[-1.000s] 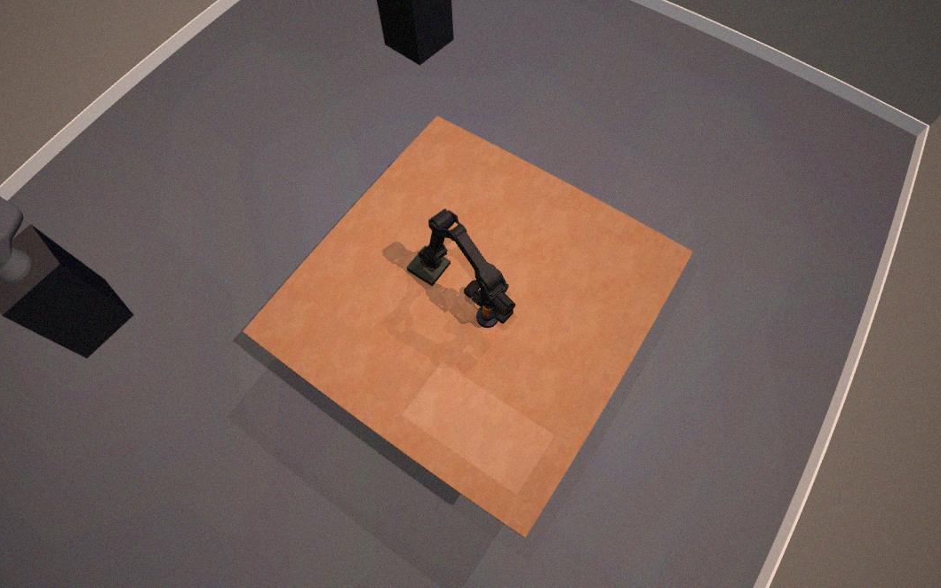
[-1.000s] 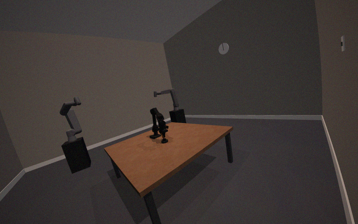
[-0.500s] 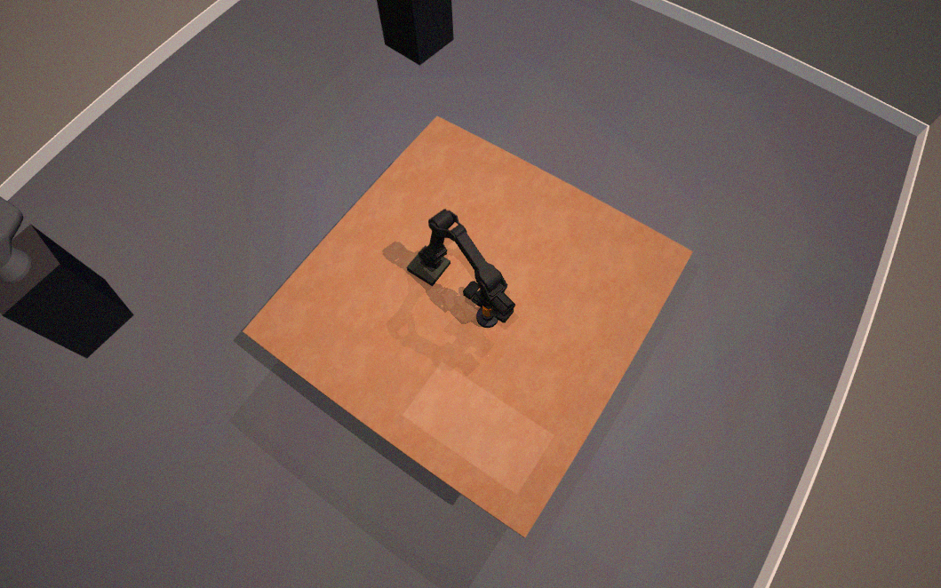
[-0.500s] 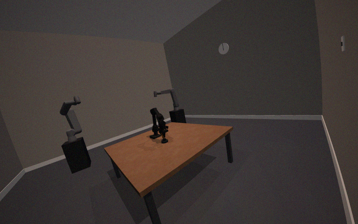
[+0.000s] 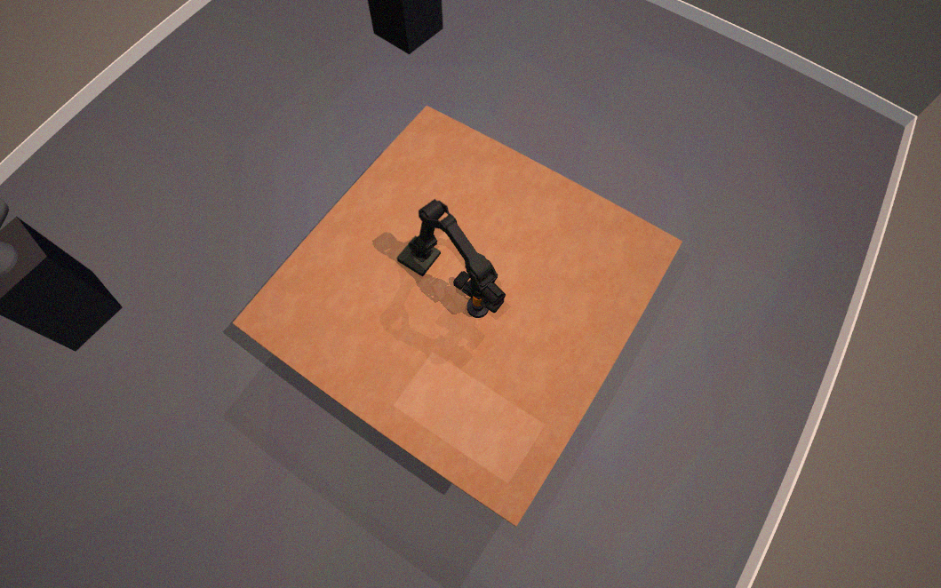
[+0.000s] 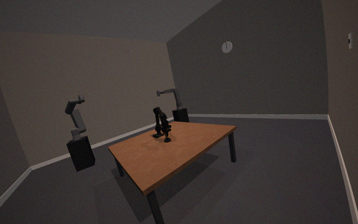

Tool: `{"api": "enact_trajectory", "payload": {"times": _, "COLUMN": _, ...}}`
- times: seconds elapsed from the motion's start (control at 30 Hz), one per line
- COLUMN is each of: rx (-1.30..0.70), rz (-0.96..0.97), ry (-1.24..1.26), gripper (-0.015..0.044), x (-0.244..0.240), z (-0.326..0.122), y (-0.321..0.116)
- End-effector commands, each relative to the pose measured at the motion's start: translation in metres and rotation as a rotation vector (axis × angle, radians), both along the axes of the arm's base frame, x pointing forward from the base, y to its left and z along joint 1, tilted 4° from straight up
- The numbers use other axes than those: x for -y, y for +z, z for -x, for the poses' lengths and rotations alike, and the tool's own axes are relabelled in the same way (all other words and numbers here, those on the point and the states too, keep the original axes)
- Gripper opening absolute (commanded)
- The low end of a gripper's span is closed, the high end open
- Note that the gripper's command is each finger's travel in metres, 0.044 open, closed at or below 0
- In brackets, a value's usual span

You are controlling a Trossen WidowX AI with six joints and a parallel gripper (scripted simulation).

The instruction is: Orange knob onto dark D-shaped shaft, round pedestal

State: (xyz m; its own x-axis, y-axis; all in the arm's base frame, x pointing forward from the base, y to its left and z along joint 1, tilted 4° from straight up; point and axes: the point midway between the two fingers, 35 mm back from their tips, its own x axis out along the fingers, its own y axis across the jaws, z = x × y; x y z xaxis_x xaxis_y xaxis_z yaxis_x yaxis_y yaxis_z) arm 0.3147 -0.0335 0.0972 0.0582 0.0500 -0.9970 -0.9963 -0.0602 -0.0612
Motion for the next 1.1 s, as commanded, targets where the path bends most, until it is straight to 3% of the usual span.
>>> {"api": "enact_trajectory", "payload": {"times": 0.0, "rx": 0.005, "rz": -0.003, "ry": 0.012, "gripper": 0.0000, "x": -0.0005, "z": -0.0008, "y": 0.0034}}
{"api": "enact_trajectory", "payload": {"times": 0.23, "rx": 0.016, "rz": 0.009, "ry": 0.212, "gripper": 0.0000, "x": -0.0007, "z": -0.0005, "y": 0.0017}}
{"api": "enact_trajectory", "payload": {"times": 1.07, "rx": 0.016, "rz": 0.009, "ry": 0.212, "gripper": 0.0000, "x": -0.0007, "z": -0.0008, "y": -0.0017}}
